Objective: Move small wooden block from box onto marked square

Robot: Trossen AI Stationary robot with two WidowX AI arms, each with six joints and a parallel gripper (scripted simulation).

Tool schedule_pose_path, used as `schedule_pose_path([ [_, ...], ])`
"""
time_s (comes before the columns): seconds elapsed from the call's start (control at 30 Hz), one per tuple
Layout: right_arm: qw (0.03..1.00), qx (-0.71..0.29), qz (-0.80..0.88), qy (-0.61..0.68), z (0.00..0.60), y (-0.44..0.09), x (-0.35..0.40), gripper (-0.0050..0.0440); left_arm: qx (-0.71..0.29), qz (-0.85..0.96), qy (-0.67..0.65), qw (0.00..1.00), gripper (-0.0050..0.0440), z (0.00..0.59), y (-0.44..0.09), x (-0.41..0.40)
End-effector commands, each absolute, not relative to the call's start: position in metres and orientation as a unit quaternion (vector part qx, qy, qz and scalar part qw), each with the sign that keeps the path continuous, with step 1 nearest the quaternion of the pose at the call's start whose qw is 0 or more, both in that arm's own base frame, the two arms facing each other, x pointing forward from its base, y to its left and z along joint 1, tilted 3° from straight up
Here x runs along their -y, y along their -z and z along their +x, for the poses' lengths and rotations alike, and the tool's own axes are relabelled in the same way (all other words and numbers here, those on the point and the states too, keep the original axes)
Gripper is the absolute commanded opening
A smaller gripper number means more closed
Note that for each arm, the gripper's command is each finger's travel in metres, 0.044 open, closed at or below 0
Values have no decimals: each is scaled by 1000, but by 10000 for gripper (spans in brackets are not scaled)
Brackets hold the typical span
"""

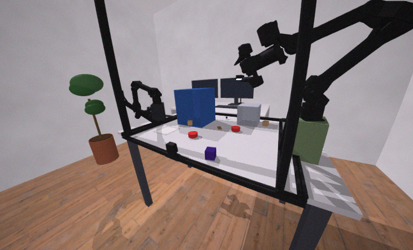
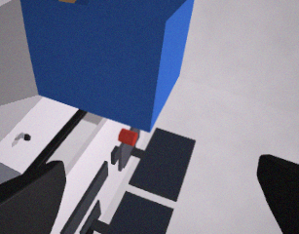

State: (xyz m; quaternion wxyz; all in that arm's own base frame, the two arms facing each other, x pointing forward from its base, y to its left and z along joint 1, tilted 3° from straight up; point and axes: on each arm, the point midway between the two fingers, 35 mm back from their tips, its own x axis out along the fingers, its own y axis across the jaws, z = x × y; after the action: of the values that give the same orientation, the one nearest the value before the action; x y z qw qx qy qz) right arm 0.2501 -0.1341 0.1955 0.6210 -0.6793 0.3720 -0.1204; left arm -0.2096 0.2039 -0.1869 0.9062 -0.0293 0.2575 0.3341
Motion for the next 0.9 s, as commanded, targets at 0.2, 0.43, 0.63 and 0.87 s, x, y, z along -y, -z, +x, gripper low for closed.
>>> schedule_pose_path([
  [0.2,621,-372,-679,120,250,-196,134,400,-258,-29,-334,906,400,-210,187,-204],
  [0.43,621,-372,-679,120,250,-196,134,400,-258,-29,-334,906,400,-210,187,-204],
  [0.63,628,-372,-672,126,252,-196,135,400,-262,-35,-321,910,400,-206,183,-211],
  [0.87,681,-366,-611,174,270,-202,140,400,-308,-77,-216,923,400,-166,145,-267],
])
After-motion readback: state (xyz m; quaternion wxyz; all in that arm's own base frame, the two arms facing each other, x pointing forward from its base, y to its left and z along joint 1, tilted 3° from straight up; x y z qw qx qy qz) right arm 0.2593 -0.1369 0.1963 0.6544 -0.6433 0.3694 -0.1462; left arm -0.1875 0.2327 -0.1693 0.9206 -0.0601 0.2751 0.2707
